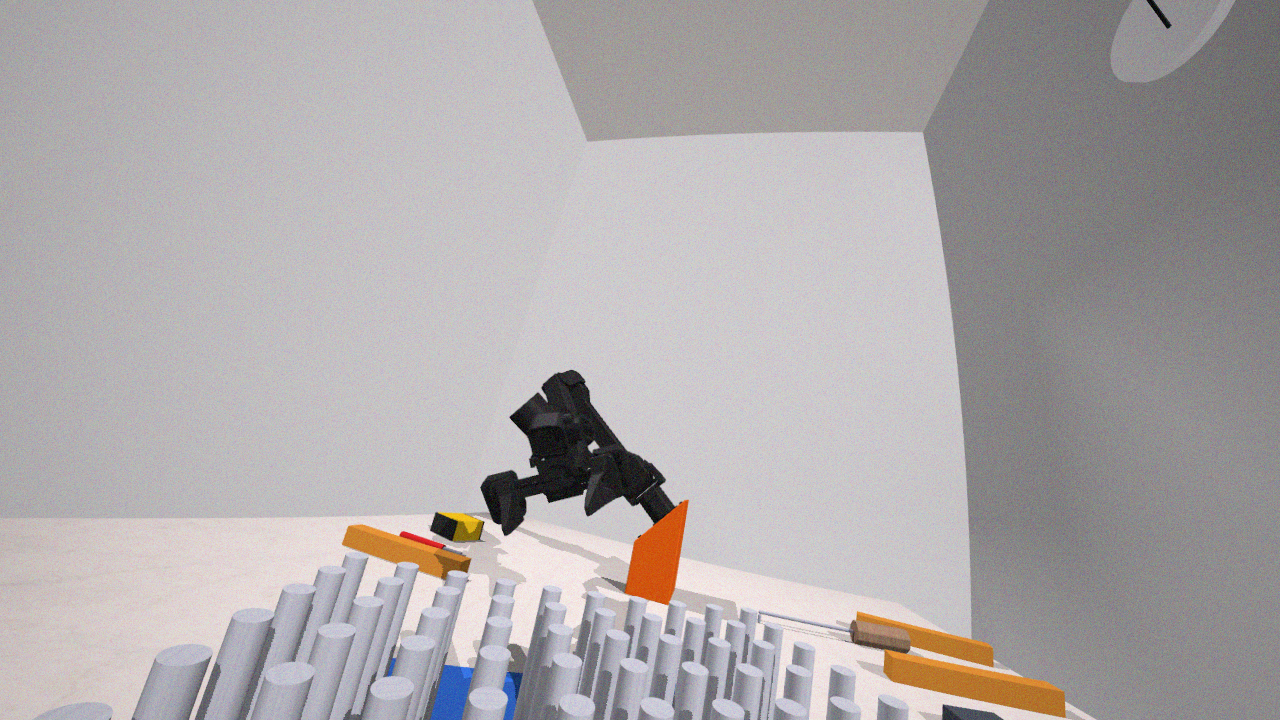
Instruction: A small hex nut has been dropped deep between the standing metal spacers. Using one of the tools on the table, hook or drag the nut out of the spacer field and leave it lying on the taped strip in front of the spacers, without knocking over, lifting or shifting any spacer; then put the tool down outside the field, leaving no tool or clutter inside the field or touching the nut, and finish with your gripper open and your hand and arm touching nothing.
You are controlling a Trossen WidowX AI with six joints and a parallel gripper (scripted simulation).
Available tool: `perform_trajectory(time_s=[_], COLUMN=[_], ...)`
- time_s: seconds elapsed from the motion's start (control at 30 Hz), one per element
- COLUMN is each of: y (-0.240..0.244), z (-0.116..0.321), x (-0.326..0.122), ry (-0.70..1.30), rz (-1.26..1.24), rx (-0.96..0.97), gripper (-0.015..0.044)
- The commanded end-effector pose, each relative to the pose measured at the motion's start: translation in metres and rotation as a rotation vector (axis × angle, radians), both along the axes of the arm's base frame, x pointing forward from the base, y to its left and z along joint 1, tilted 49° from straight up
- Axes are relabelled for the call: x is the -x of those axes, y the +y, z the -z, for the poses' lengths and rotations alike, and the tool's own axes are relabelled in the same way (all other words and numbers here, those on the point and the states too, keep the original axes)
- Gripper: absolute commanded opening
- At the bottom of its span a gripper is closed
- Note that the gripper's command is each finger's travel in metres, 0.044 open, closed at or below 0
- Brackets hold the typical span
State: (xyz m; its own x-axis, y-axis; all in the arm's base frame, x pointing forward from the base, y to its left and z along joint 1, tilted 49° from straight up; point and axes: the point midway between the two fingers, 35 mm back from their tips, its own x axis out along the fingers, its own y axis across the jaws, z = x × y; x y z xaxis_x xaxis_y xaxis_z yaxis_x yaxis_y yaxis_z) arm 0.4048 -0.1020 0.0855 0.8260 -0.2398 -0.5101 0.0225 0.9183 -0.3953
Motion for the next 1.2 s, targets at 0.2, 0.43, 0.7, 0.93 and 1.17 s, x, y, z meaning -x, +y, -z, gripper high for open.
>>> perform_trajectory(time_s=[0.2, 0.43, 0.7, 0.93, 1.17], y=[0.000, 0.011, 0.072, 0.153, 0.236], z=[0.001, 0.008, 0.051, 0.106, 0.168], x=[0.000, 0.000, -0.004, 0.008, 0.040], ry=[0.002, 0.021, 0.149, 0.354, 0.568], rz=[0.000, -0.013, -0.009, 0.113, 0.363], rx=[-0.004, -0.046, -0.285, -0.510, -0.679], gripper=[0.0440, 0.0440, 0.0440, 0.0440, 0.0440])
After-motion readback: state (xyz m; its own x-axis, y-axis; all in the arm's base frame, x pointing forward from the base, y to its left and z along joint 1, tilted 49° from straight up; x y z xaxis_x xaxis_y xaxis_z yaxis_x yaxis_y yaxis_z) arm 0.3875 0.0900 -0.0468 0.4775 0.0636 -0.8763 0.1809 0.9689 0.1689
